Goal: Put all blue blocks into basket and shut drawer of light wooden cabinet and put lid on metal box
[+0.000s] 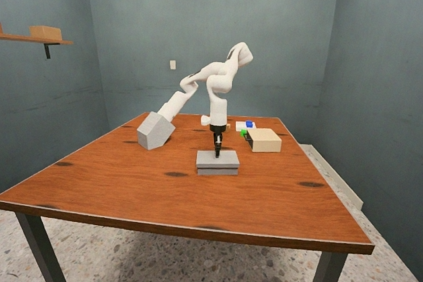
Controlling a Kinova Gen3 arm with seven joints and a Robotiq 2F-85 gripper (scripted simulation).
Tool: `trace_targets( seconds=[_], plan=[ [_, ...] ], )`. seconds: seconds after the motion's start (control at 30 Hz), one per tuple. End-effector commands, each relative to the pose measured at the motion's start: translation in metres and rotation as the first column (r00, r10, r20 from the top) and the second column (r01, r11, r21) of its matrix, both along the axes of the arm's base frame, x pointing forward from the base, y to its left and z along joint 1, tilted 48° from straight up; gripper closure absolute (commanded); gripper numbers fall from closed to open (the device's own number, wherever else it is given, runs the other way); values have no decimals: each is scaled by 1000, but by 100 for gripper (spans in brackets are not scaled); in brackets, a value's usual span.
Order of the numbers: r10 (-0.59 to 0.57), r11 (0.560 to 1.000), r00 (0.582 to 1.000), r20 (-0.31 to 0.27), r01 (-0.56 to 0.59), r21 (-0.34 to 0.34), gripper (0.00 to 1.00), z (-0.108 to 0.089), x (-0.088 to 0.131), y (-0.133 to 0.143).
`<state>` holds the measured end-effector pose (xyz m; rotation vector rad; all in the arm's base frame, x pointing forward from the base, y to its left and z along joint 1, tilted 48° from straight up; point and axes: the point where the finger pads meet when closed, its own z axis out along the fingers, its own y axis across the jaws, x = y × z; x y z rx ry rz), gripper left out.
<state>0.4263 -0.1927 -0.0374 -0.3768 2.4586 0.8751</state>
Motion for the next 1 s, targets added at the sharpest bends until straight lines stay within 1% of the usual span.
trace_targets(
  seconds=[0.0, 0.97],
  plan=[
    [-3, 1000, 1000, 5, 3, -5, 90, -1, 2, 0],
    [-3, 1000, 1000, 5, 3, -5, 90, -5, 4, 3]
  ],
)
